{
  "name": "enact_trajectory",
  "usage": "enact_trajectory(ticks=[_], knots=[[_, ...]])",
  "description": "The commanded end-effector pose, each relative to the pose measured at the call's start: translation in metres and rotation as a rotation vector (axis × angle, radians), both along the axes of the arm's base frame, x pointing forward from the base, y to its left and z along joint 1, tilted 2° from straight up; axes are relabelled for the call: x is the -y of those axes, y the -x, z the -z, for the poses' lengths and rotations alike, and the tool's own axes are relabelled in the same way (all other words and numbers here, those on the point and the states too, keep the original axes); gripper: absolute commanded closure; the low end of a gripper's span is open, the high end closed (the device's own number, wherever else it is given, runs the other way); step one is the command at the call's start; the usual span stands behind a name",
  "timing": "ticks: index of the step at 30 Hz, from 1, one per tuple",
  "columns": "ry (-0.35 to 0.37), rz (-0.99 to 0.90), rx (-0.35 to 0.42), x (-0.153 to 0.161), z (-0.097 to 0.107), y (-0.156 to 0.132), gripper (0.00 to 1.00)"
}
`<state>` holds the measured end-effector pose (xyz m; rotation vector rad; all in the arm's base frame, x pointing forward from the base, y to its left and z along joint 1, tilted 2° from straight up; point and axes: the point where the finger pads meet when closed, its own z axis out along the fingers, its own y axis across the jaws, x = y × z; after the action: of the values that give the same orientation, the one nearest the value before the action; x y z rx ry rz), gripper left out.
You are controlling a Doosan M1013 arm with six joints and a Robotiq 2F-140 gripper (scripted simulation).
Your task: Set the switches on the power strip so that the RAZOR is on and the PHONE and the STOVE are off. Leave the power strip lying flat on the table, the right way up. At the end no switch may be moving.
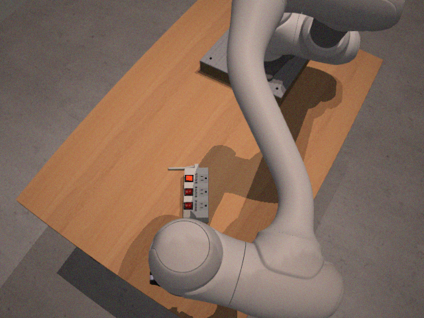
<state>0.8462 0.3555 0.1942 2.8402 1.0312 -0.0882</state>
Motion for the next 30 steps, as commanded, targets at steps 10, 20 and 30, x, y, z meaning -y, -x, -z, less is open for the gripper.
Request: enact_trajectory(ticks=[10,20,30], knots=[[0.01,-0.513,-0.053,0.097,0.03,0.037,1.0],[0.022,-0.895,-0.115,0.163,0.058,0.08,1.0],[0.028,-1.319,-0.19,0.228,0.088,0.14,1.0]])
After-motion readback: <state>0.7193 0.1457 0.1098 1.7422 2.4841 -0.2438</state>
